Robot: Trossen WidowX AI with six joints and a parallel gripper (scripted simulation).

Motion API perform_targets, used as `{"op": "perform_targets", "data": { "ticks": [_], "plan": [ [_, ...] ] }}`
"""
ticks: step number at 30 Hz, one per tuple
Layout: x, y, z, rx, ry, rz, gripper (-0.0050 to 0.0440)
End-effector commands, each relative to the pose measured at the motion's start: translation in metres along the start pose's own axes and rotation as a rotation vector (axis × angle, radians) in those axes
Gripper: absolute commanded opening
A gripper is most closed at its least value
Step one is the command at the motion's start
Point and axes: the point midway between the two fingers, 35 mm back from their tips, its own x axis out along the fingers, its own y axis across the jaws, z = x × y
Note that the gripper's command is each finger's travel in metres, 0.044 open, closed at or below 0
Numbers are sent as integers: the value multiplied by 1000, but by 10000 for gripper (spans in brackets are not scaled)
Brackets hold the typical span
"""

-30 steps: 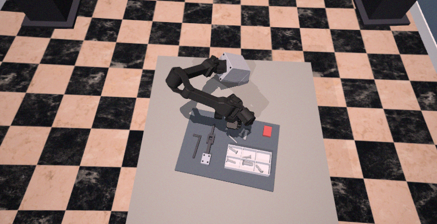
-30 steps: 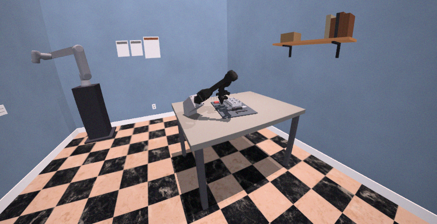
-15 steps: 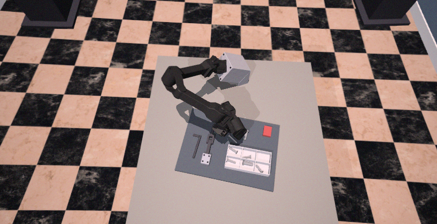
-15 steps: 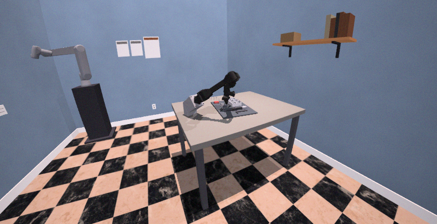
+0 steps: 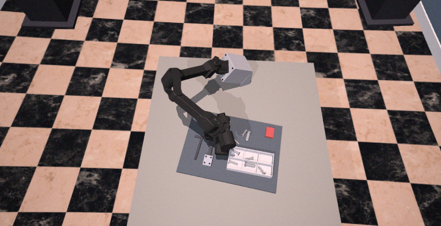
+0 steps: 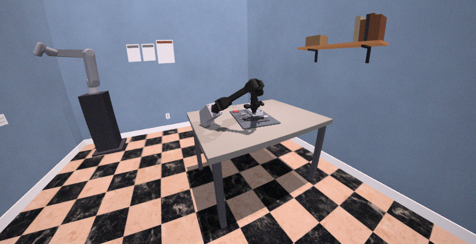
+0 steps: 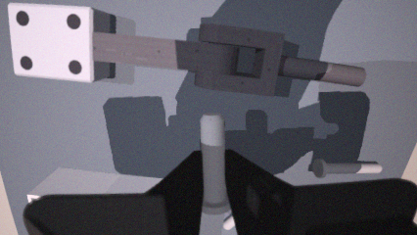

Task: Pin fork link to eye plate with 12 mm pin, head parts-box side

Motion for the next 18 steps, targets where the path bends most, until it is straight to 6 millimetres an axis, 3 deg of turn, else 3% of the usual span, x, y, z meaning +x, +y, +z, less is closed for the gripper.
{"op": "perform_targets", "data": {
  "ticks": [1,18],
  "plan": [
    [-6,8,2,159,-7,-18,-50],
    [-7,9,4,164,-5,-14,-50]
  ]
}}
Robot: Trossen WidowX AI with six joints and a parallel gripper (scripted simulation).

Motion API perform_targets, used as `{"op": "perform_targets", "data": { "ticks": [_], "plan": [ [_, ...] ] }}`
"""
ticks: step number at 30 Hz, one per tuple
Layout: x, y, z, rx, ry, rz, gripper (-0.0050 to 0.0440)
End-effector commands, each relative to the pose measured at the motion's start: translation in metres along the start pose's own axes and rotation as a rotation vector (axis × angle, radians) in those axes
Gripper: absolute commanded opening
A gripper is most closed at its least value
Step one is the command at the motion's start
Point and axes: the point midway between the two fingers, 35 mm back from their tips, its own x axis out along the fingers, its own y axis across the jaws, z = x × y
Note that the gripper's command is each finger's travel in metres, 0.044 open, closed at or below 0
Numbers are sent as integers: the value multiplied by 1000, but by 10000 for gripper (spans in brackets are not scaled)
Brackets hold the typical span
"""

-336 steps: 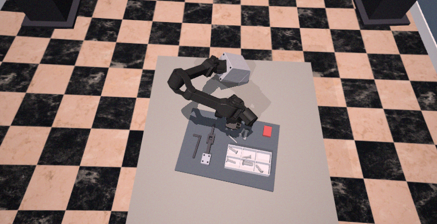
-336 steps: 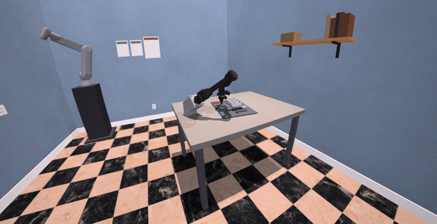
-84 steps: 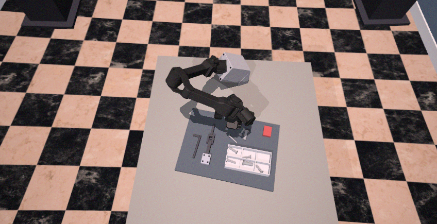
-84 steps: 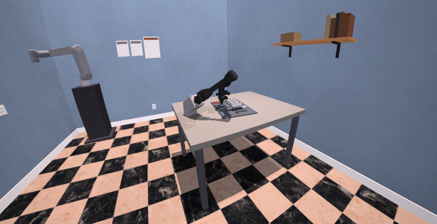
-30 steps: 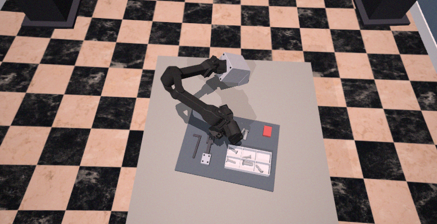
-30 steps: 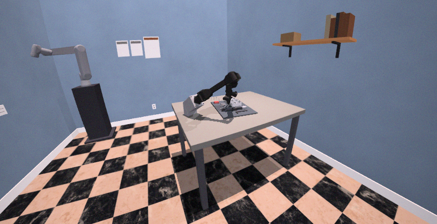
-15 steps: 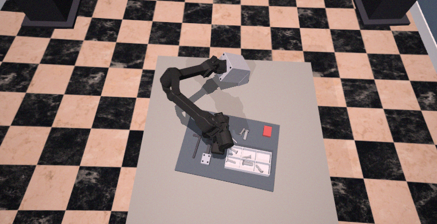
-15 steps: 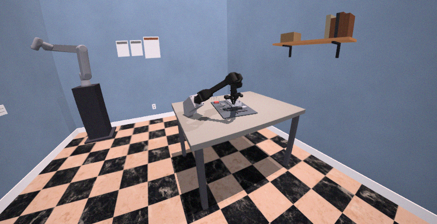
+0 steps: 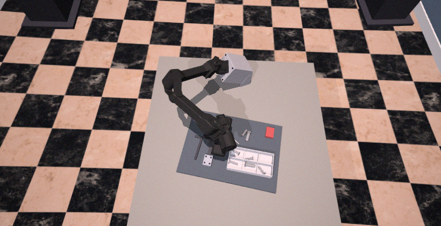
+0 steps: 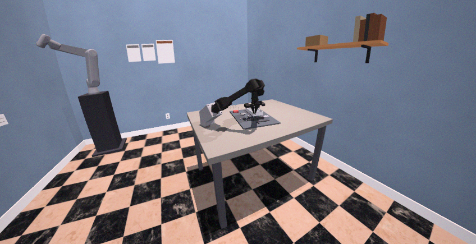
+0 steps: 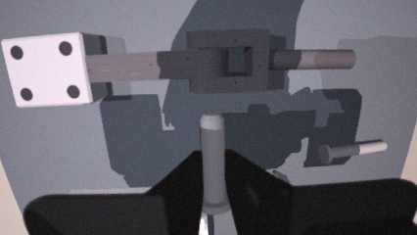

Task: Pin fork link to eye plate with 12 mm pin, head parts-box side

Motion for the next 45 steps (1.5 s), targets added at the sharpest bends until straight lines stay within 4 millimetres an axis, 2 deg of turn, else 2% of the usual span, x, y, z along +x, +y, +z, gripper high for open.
{"op": "perform_targets", "data": {
  "ticks": [1,45],
  "plan": [
    [-5,6,1,20,8,14,-50],
    [-4,5,-1,13,-7,12,-50]
  ]
}}
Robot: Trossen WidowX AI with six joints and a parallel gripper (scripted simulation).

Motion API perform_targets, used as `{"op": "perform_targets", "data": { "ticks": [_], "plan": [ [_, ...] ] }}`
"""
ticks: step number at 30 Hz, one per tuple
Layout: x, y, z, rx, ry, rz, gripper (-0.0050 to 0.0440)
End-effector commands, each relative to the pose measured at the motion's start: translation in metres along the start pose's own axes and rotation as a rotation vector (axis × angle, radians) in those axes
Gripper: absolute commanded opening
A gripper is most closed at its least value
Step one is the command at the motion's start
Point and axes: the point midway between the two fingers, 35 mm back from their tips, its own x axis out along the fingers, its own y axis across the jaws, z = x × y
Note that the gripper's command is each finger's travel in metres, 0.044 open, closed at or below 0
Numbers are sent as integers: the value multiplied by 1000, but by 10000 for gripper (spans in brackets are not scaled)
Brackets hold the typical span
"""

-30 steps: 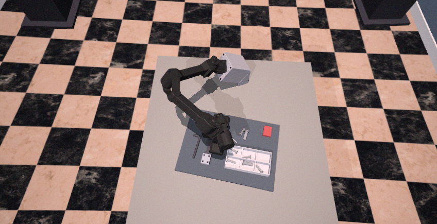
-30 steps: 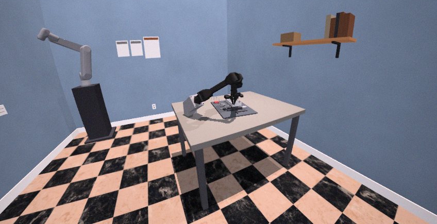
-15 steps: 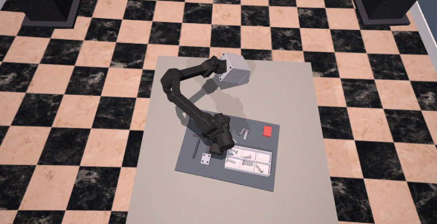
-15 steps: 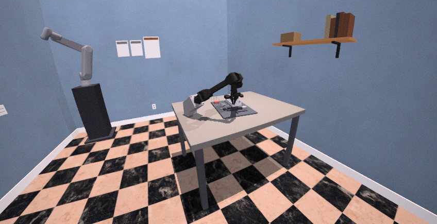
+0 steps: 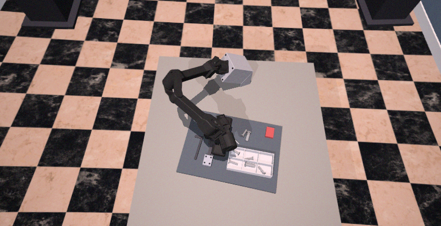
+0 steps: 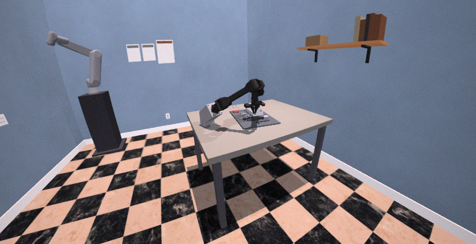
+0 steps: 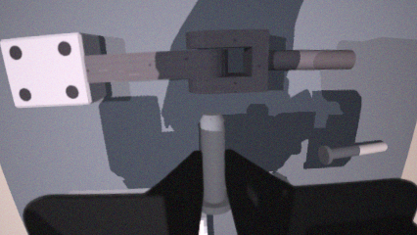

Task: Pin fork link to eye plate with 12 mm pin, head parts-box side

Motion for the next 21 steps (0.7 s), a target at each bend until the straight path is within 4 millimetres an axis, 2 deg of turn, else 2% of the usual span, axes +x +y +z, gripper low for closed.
{"op": "perform_targets", "data": {
  "ticks": [1,21],
  "plan": [
    [-4,5,0,14,-2,14,-50],
    [-2,5,-3,13,-73,14,-50]
  ]
}}
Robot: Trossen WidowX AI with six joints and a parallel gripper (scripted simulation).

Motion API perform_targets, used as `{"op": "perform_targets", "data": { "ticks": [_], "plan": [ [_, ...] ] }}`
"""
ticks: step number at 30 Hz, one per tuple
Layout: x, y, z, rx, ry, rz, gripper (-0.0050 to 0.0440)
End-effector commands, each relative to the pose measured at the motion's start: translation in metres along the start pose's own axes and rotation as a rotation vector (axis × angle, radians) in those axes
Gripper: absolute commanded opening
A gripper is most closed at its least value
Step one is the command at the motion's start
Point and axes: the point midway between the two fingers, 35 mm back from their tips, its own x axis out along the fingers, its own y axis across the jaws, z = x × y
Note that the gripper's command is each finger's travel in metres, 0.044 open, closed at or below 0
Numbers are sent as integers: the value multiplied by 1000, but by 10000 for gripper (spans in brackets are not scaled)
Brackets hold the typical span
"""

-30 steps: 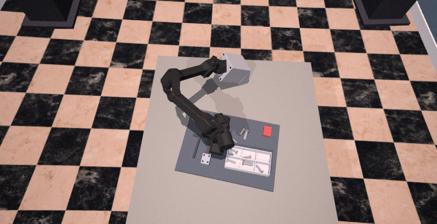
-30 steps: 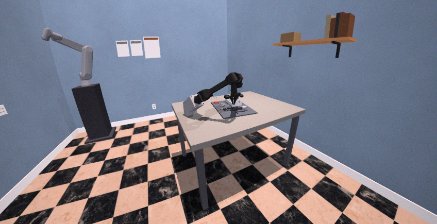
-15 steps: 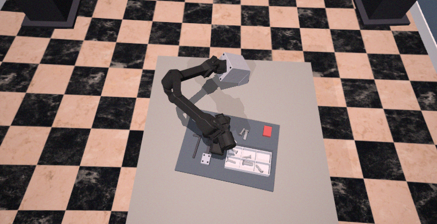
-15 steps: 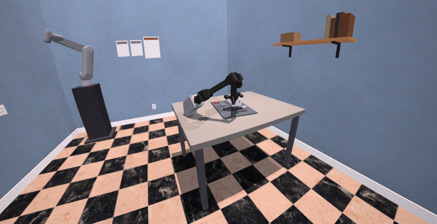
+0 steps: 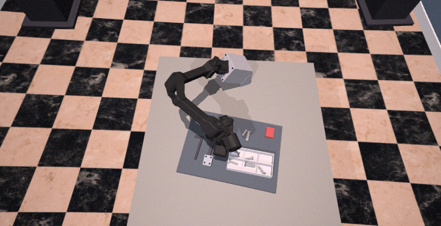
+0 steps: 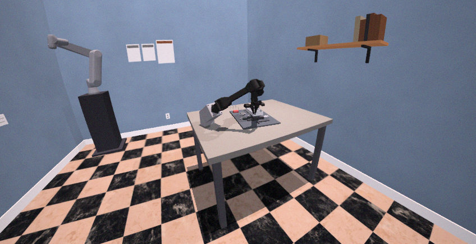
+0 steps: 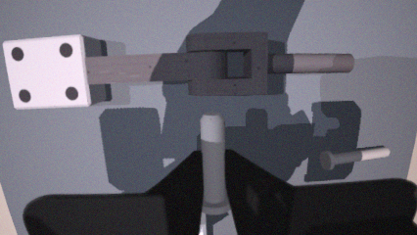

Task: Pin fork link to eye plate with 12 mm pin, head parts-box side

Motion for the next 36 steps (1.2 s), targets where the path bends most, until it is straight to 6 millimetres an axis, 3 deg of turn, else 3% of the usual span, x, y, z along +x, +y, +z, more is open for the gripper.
{"op": "perform_targets", "data": {
  "ticks": [1,36],
  "plan": [
    [-5,6,0,16,-9,14,-50],
    [-1,6,-2,19,-13,14,-50]
  ]
}}
